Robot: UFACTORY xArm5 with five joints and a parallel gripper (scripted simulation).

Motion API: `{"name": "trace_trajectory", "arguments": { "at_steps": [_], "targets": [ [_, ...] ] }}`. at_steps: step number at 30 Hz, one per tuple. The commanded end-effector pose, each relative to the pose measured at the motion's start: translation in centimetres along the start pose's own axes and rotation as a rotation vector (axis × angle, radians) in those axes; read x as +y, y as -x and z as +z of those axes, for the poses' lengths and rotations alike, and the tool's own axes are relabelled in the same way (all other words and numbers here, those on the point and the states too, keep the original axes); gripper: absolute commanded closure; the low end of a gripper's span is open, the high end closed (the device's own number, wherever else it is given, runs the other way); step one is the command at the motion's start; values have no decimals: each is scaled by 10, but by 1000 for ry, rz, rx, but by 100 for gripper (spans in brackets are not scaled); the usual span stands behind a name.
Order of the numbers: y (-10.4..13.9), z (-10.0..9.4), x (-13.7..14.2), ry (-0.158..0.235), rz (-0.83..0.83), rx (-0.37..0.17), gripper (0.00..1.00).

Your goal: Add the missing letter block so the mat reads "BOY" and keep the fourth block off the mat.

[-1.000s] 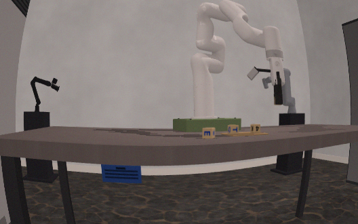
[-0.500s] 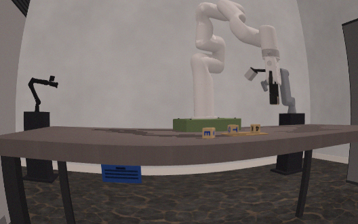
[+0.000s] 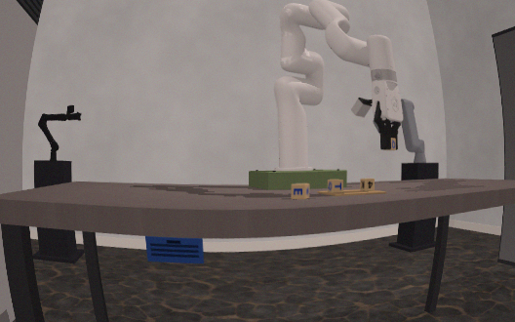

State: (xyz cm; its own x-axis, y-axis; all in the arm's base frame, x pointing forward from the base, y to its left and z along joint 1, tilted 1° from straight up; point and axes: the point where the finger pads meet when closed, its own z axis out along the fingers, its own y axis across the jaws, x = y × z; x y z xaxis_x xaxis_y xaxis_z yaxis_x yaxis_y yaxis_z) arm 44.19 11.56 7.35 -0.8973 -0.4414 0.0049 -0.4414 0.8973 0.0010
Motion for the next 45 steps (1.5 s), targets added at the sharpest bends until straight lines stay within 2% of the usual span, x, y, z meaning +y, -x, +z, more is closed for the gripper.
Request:
{"name": "trace_trajectory", "arguments": {
  "at_steps": [1, 4, 5, 19, 21, 22, 36, 38, 39, 45],
  "targets": [
    [-3, -2, -6, -1, 139, -5, 73],
    [-4, -2, -7, -1, 161, -5, 73],
    [-6, -2, -10, 0, 226, -5, 73],
    [-17, -2, -22, 0, 524, -6, 73],
    [-17, -2, -22, 0, 524, -6, 73],
    [-19, -2, -24, 1, 589, -6, 73],
    [-31, -3, -35, 1, 886, -6, 73],
    [-31, -3, -35, 1, 886, -6, 73],
    [-33, -3, -38, 2, 951, -6, 73],
    [-38, -3, -42, 2, 1073, -7, 73]
  ]
}}
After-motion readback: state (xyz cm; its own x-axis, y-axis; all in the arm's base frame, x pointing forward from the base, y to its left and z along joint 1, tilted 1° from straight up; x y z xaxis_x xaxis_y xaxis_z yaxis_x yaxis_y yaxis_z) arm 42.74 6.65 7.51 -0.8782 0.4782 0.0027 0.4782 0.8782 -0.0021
